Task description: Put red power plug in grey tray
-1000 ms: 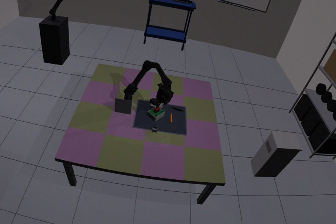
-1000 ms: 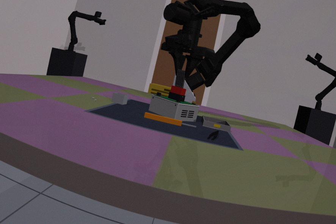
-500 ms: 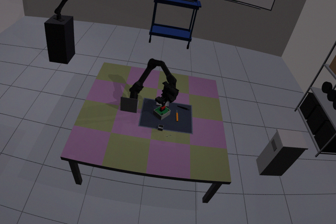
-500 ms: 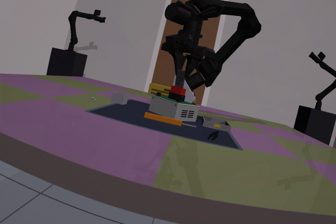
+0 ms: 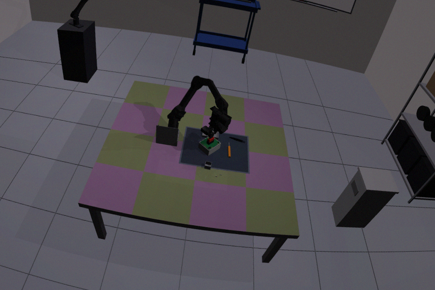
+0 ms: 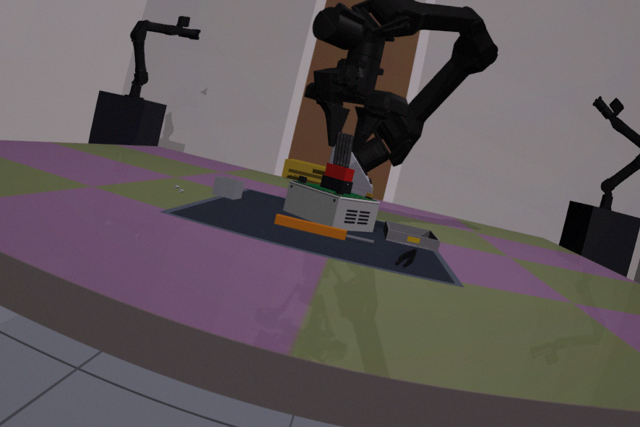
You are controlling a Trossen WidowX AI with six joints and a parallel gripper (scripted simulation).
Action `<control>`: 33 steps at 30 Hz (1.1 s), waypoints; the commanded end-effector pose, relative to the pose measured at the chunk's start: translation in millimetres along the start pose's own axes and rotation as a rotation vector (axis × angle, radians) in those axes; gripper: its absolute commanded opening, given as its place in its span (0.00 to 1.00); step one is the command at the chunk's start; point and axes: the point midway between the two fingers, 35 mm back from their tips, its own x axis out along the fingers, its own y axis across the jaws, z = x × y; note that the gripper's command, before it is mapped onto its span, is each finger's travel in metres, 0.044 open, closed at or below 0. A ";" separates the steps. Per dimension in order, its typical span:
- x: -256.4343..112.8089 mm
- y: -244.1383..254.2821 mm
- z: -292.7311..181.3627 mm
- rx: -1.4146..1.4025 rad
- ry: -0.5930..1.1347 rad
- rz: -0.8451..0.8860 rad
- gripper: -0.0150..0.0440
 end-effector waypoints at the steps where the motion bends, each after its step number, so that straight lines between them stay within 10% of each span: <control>1: 5.5 0.3 -0.6 0.004 0.002 0.004 0.68; 12: 17.3 0.5 -0.7 0.004 0.003 0.004 0.68; 22: 17.3 0.5 -0.7 0.004 0.003 0.004 0.25; 33: 15.2 0.4 -0.7 0.004 0.003 0.004 0.25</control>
